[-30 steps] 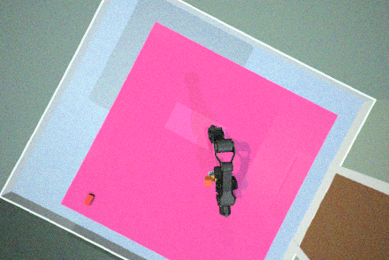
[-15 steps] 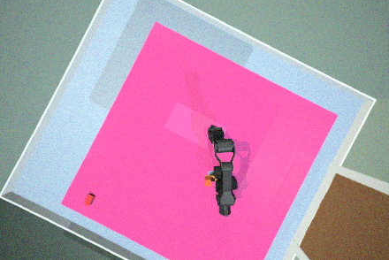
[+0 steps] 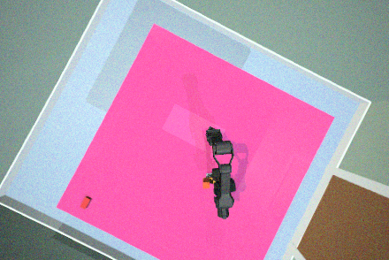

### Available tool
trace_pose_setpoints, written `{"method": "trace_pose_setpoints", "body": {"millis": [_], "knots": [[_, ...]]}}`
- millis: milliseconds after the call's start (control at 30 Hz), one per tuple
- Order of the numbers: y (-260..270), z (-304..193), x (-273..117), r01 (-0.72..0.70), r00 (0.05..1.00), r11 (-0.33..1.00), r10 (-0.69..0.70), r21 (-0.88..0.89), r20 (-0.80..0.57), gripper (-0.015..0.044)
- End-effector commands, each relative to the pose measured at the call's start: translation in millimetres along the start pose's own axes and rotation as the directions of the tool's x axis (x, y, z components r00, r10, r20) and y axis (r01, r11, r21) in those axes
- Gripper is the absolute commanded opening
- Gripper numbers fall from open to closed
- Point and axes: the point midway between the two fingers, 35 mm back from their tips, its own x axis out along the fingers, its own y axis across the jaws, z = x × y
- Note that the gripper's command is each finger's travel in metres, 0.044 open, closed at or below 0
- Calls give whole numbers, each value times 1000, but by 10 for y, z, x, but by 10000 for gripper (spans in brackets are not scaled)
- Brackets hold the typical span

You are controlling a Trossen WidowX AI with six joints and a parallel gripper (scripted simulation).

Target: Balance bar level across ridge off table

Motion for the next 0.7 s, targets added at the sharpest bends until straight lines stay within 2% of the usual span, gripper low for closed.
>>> {"method": "trace_pose_setpoints", "body": {"millis": [0, 667], "knots": [[0, -3, 12, 0, 1000, 1000, 0, 0, -2, 0], [2, -1, 29, 0, 1000, 1000, 0, 0, -2, 0]]}}
